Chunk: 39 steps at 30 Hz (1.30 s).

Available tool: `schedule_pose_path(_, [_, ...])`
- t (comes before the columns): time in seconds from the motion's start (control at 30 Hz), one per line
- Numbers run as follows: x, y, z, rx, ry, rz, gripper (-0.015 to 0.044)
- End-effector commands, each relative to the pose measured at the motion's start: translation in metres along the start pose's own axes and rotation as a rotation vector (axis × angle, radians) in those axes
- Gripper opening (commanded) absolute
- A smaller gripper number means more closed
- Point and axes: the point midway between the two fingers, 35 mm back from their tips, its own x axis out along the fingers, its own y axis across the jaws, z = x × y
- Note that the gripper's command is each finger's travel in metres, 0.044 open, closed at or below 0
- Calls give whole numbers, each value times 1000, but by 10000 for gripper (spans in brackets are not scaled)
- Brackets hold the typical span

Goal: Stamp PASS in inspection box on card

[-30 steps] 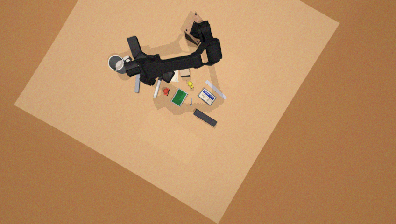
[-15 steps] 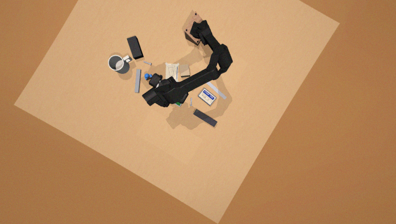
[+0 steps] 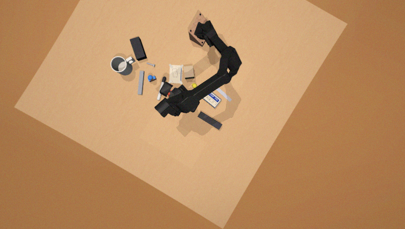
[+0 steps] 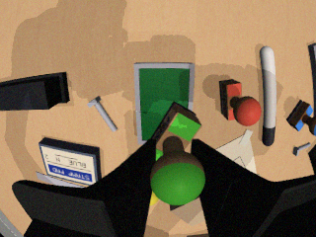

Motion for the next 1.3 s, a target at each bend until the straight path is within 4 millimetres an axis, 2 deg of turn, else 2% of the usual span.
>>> schedule_pose_path(0.0, [3, 1, 0, 2, 0, 5, 0])
schedule_pose_path(1.27, [28, 2, 1, 0, -1, 5, 0])
